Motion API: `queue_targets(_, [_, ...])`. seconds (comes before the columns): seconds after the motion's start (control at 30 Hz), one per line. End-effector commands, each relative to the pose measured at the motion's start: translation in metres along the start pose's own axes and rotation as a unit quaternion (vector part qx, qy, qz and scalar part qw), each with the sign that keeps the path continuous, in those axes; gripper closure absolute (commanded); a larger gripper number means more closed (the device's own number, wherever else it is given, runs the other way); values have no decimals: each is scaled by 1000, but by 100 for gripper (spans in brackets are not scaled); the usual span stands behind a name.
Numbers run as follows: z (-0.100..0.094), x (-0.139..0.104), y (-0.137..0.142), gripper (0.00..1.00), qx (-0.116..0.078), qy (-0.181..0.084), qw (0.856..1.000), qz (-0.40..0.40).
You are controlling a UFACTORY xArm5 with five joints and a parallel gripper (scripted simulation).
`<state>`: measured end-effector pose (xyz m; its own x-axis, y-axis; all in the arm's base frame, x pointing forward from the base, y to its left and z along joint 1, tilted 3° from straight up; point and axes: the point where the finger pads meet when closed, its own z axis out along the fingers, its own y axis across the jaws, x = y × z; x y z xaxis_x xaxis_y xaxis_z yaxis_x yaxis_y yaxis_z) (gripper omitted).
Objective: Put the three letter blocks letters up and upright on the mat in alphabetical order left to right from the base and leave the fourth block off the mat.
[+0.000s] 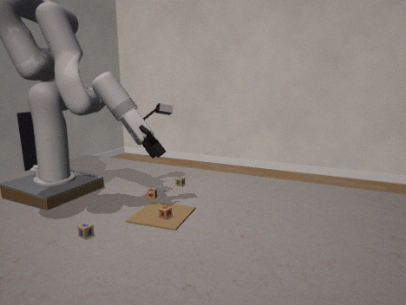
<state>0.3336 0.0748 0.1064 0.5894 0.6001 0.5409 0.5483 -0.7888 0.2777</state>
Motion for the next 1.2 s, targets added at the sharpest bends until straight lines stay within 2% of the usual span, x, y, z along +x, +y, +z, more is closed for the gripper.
queue_targets(0.0, [0, 1, 1, 0, -1, 1, 1000, 0])
queue_targets(0.1, [0, 1, 2, 0, -2, 2, 1000, 3])
queue_targets(0.2, [5, 3, 30, 0, -29, 9, 997, 67])
queue_targets(0.4, [9, 2, 61, 0, -57, 18, 989, 133])
queue_targets(0.47, [9, 2, 61, 0, -57, 18, 989, 133])
queue_targets(0.5, [12, 0, 77, 0, -72, 24, 983, 168])
queue_targets(0.73, [15, -7, 113, 0, -105, 38, 964, 241])
queue_targets(0.97, [18, -21, 153, 0, -141, 57, 936, 319])
queue_targets(1.03, [18, -21, 153, 0, -141, 57, 936, 319])
queue_targets(1.07, [19, -28, 168, 0, -155, 65, 922, 348])
queue_targets(1.17, [19, -35, 182, 0, -167, 72, 909, 374])
